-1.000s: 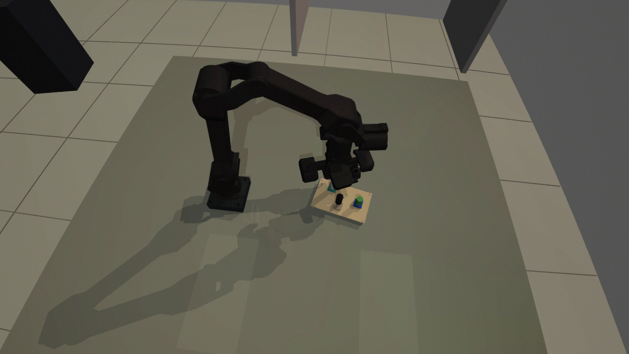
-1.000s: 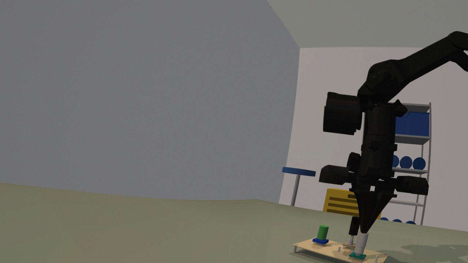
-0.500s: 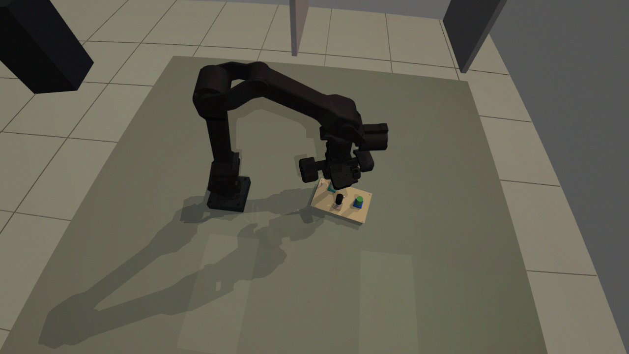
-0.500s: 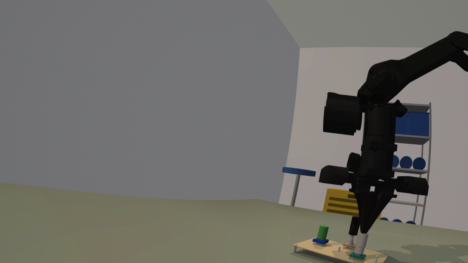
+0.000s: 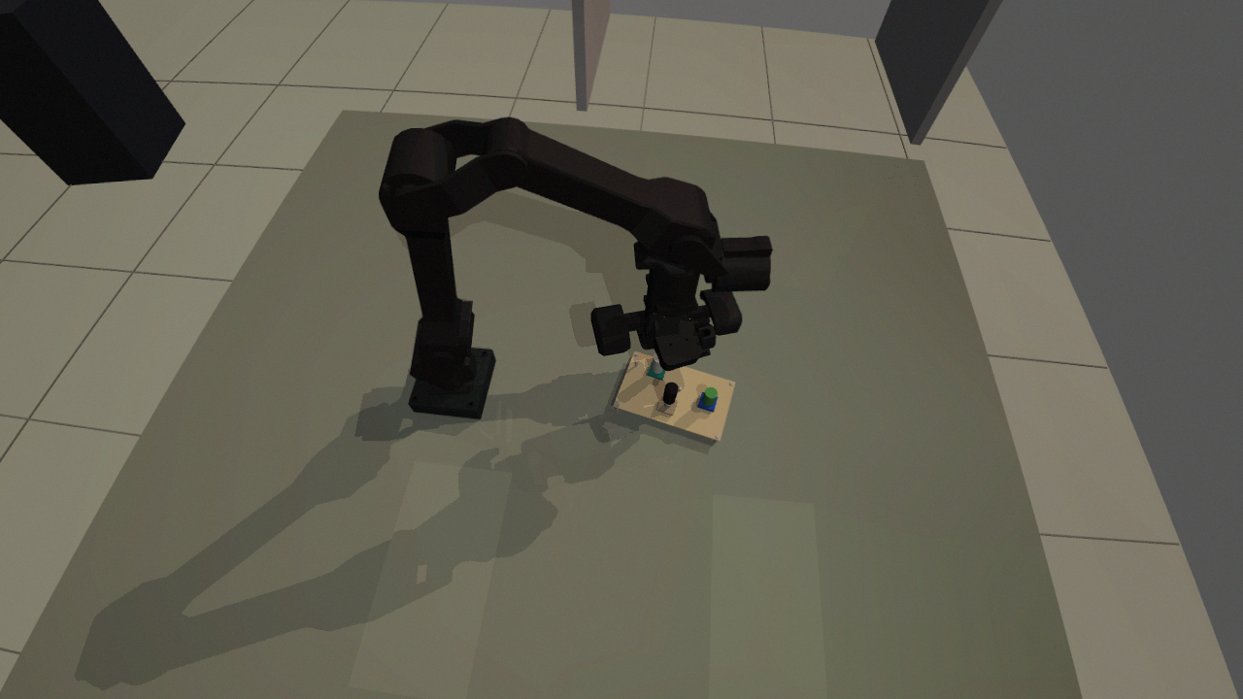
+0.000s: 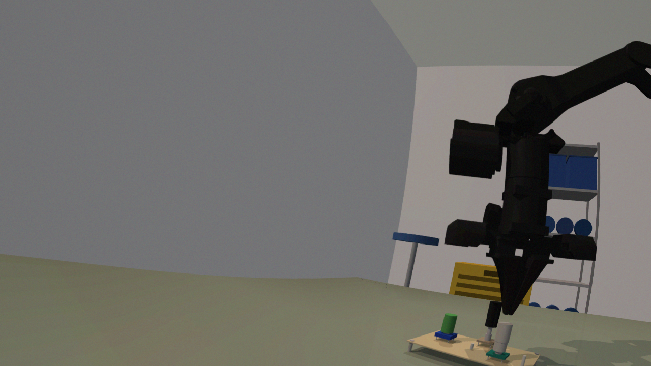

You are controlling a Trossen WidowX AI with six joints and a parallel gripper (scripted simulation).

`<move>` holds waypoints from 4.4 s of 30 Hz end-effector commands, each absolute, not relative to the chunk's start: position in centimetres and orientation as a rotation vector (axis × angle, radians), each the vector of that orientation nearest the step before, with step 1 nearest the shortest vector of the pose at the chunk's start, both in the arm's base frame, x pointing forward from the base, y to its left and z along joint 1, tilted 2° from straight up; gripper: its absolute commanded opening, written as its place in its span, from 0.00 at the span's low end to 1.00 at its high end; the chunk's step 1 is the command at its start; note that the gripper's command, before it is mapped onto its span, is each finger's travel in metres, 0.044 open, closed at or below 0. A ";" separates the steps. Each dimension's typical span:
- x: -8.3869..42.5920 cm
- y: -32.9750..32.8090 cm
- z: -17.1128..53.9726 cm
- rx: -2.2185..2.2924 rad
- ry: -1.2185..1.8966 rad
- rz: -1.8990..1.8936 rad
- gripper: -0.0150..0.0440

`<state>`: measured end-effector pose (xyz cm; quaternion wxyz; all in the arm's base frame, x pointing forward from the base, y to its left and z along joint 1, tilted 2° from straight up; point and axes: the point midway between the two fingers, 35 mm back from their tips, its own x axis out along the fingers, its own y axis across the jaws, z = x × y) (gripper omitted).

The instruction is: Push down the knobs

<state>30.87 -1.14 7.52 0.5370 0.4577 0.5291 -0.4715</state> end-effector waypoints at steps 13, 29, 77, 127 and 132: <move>32.1 -2.2 8.4 1.112 1.189 -1.040 0.30; 32.1 -3.0 9.1 0.679 1.378 -0.664 0.25; 32.0 -5.5 11.5 -0.644 1.466 0.588 0.25; 31.7 -6.9 10.1 -1.324 1.162 1.300 0.25; 31.7 -6.9 9.3 -1.324 1.162 1.300 0.25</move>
